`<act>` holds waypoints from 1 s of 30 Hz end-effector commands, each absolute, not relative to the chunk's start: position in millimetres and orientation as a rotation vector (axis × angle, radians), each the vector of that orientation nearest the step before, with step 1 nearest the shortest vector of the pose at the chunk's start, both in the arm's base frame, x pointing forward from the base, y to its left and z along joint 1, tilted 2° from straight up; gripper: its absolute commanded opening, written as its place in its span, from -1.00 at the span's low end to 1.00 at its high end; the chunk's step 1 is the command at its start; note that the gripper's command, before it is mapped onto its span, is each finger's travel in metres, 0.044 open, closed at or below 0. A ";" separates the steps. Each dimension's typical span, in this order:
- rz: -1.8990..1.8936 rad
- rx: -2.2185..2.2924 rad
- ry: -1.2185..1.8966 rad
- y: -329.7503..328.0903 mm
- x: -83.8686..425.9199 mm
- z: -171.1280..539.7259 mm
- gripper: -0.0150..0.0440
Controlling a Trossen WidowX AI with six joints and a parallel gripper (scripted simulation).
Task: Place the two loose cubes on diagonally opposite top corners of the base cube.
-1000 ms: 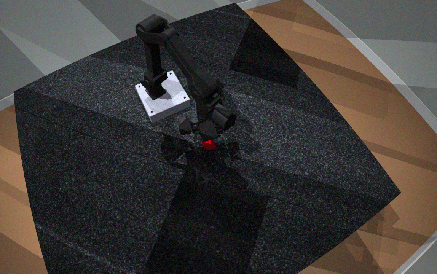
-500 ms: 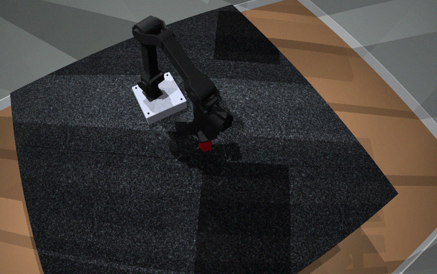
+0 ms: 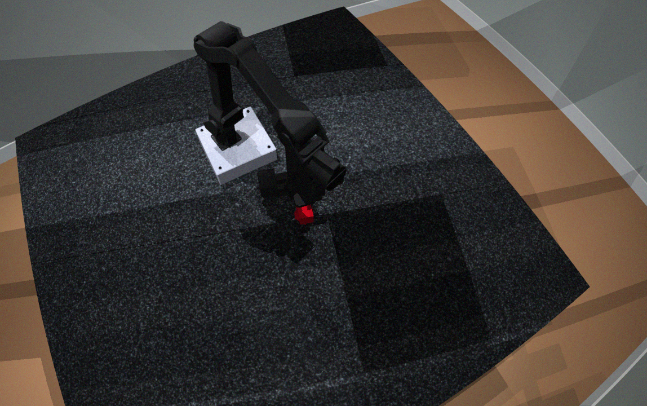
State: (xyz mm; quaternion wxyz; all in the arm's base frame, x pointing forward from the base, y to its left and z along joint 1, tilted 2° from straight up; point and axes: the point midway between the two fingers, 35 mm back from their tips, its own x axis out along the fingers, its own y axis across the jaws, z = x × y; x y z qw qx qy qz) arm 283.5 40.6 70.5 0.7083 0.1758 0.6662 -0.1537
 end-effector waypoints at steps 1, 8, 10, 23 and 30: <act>-0.339 0.391 1.475 40.6 283.8 78.5 0.20; -0.339 0.391 1.475 40.5 283.0 90.5 0.20; -0.339 0.391 1.475 40.4 282.8 93.9 0.20; -0.339 0.391 1.475 40.1 281.2 115.9 0.20; -0.340 0.392 1.475 40.1 280.9 120.6 0.56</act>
